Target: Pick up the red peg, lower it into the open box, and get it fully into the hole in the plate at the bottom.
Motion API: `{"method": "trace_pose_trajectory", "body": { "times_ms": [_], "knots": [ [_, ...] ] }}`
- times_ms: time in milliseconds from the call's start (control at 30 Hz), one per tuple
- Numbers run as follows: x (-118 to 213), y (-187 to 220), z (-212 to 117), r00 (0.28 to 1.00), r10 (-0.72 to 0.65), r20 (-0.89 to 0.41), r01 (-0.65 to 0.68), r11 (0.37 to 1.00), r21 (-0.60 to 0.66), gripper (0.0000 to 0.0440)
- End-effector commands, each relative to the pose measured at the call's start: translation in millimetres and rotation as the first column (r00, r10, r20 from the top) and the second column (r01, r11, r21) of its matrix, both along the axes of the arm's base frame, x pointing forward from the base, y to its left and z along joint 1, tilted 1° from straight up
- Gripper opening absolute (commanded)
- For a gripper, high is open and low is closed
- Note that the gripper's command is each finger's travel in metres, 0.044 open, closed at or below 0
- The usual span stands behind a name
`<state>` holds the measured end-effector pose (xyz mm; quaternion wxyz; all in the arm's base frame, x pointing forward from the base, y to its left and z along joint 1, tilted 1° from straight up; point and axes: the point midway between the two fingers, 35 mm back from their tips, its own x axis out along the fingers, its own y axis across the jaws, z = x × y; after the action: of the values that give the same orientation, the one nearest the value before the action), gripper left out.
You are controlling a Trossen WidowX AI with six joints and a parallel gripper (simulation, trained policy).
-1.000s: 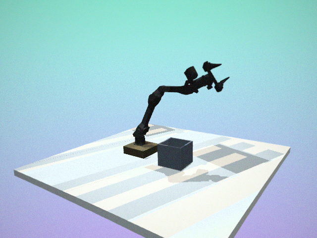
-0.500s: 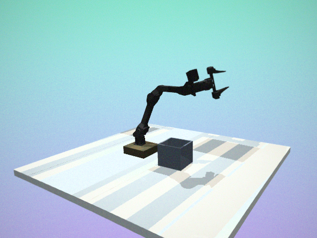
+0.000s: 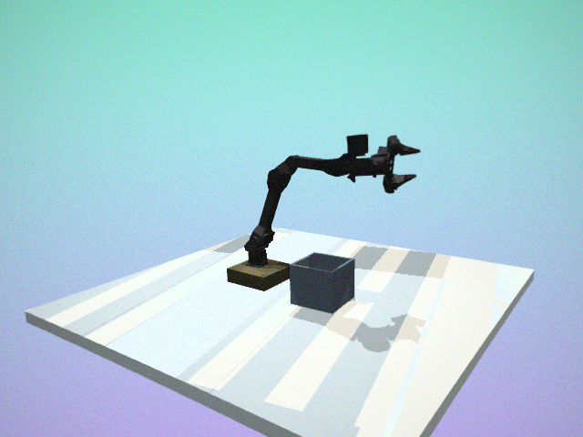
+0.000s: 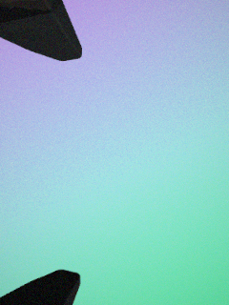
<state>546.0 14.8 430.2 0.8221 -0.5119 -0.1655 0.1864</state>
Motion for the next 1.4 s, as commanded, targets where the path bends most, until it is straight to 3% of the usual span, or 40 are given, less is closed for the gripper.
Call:
{"method": "trace_pose_trajectory", "body": {
  "times_ms": [0,300,633,1000,1367],
  "knots": [
    [-3.0,1.5,-12.1,0.995,-0.001,-0.102,0.009,0.997,0.08,0.044],
    [-9.7,9.4,-47.5,0.938,0.029,-0.345,0.064,0.965,0.254,0.044],
    [-25.4,24.4,-88.4,0.804,0.093,-0.587,0.186,0.899,0.397,0.044],
    [-54.0,46.8,-132.9,0.581,0.183,-0.793,0.375,0.804,0.461,0.044],
    [-94.7,71.6,-173.6,0.305,0.271,-0.913,0.589,0.699,0.405,0.044]
  ]
}}
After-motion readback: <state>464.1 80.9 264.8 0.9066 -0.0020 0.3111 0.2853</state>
